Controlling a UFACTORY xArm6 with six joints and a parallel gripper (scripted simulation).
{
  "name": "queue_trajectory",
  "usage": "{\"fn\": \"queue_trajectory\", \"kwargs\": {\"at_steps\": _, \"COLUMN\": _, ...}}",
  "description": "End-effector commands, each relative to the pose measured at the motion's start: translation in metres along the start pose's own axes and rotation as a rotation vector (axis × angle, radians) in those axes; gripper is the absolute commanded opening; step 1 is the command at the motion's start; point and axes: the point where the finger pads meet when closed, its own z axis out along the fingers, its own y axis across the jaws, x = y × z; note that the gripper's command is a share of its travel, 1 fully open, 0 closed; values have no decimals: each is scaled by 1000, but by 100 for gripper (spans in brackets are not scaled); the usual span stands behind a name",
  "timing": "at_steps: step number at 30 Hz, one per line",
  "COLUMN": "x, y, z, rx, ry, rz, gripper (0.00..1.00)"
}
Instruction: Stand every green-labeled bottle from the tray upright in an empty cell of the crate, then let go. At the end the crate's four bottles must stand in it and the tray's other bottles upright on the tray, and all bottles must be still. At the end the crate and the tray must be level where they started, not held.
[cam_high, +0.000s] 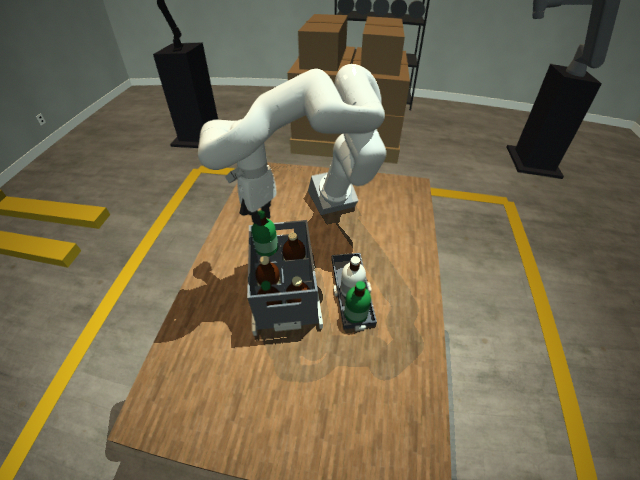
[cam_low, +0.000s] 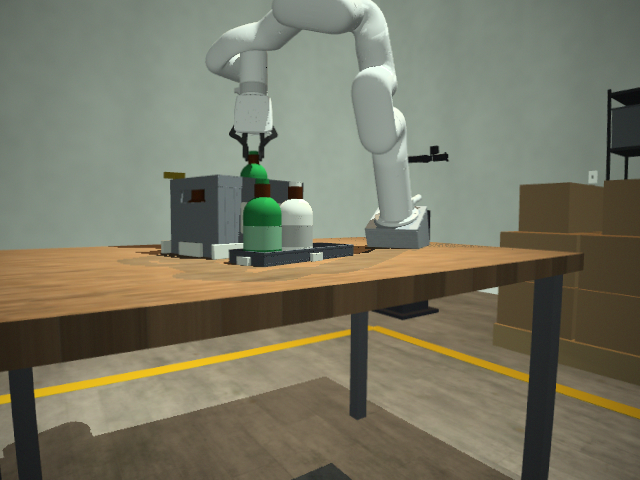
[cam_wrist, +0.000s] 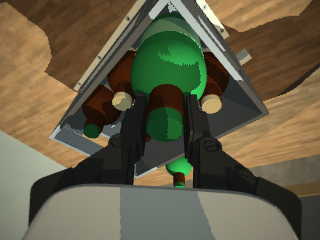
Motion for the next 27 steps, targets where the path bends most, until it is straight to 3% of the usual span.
{"fn": "queue_trajectory", "kwargs": {"at_steps": 1, "x": 0, "y": -1, "z": -1, "rx": 3, "ry": 1, "rz": -1, "gripper": 0}}
{"fn": "queue_trajectory", "kwargs": {"at_steps": 27, "x": 0, "y": -1, "z": 18, "rx": 3, "ry": 1, "rz": -1, "gripper": 0}}
